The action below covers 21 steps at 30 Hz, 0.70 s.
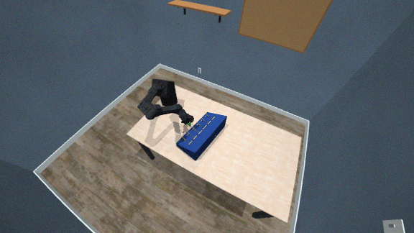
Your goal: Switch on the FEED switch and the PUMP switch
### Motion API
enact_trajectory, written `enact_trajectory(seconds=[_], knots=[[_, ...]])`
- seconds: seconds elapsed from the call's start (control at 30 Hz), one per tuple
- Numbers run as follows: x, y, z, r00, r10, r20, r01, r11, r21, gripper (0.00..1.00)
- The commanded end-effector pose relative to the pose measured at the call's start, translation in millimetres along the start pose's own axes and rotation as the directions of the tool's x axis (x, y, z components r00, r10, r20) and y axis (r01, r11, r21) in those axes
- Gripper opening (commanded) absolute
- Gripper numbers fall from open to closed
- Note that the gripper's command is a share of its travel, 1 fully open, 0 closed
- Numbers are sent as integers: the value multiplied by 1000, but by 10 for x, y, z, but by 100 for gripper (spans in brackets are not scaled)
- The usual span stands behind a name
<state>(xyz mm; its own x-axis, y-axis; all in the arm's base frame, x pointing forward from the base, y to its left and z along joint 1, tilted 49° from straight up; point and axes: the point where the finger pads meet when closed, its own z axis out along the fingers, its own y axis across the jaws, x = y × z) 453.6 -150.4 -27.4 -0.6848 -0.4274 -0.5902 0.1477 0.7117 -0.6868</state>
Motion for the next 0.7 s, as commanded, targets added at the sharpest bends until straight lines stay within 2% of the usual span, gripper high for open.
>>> enact_trajectory(seconds=[0.0, 0.67], knots=[[-47, -42, 8, 1000, 2, 20, -2, 1000, 13, 0], [-111, -130, 22, 1000, 8, 24, -9, 1000, 23, 0]])
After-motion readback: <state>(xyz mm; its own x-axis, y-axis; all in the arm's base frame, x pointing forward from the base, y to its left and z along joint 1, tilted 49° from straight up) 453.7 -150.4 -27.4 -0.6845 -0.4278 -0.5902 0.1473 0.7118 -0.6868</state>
